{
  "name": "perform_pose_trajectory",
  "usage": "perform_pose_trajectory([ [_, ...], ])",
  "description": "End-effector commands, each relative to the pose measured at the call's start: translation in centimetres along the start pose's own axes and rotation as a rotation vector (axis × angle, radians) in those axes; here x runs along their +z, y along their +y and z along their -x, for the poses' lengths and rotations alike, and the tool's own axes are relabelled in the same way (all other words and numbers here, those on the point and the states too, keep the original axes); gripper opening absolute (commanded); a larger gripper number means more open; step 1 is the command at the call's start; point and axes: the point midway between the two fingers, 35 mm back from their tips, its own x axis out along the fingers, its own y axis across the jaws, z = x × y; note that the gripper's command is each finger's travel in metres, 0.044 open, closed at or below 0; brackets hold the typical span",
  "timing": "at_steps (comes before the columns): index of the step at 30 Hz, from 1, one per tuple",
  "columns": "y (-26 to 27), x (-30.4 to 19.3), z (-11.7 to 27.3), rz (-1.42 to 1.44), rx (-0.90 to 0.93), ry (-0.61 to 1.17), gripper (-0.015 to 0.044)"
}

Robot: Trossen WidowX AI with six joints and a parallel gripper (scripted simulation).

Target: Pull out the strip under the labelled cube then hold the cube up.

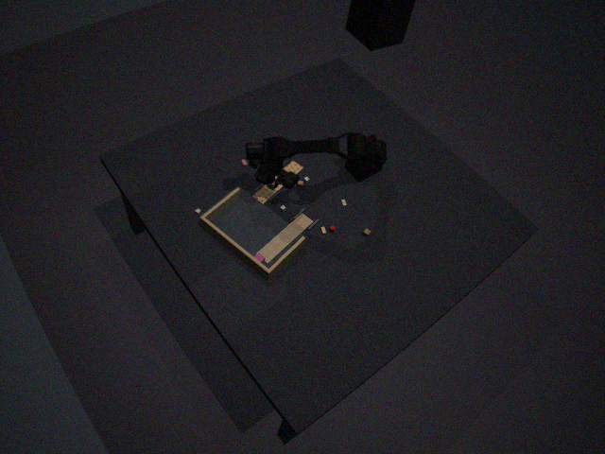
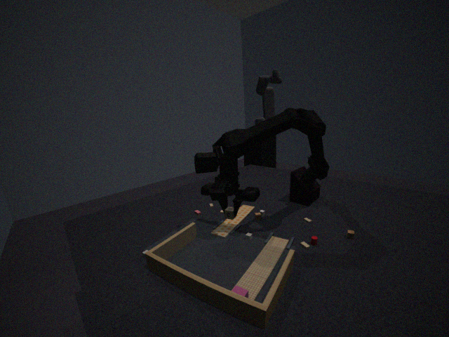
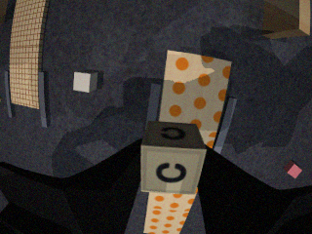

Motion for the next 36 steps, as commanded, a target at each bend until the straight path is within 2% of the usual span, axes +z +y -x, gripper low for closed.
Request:
perform_pose_trajectory([
  [1,0.3,-0.7,0.1,0.003,0.001,0.007,0.0],
  [33,5.2,-8.6,0.1,-0.001,0.003,0.011,0.0],
  [36,5.1,-8.5,1.2,-0.001,0.002,0.011,0.0],
])
